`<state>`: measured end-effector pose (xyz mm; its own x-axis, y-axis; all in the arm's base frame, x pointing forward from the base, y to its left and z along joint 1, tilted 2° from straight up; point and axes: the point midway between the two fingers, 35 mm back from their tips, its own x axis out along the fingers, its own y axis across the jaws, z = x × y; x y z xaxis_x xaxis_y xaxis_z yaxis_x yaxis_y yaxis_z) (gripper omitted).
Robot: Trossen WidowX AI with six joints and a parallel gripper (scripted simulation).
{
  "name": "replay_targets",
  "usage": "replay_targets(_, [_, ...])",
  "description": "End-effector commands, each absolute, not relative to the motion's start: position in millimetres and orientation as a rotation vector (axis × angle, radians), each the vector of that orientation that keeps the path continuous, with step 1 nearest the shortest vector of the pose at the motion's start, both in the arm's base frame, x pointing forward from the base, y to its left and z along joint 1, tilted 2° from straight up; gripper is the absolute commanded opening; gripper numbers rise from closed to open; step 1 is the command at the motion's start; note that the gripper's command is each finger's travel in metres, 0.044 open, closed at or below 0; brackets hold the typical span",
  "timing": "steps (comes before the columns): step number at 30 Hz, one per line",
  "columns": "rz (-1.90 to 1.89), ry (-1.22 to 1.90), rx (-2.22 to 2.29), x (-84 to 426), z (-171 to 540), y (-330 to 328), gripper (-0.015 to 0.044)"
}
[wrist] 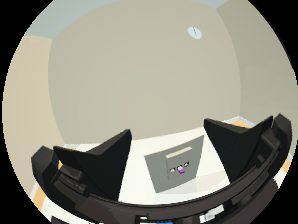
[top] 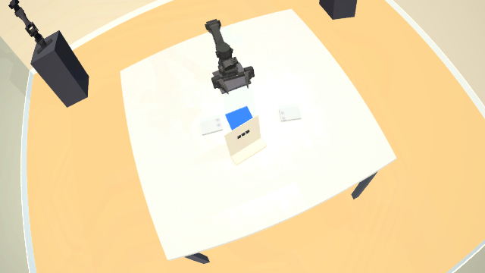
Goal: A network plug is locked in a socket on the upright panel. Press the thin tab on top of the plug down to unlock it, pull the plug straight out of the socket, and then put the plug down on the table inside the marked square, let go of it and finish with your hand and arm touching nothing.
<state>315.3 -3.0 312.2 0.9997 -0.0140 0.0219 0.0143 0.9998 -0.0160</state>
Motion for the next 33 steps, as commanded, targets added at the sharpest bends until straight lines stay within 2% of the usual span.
replay_targets(1, [-0.012,-0.021,-0.011,316,312,-3,0.0374])
replay_targets(9, [0.072,0.004,0.209,337,285,-14,0.0164])
replay_targets(10, [0.083,0.009,0.239,340,282,-16,0.0156])
replay_targets(21, [0.186,0.088,0.575,352,237,-41,0.0156])
replay_targets(33, [0.285,0.205,0.954,341,189,-68,0.0156])
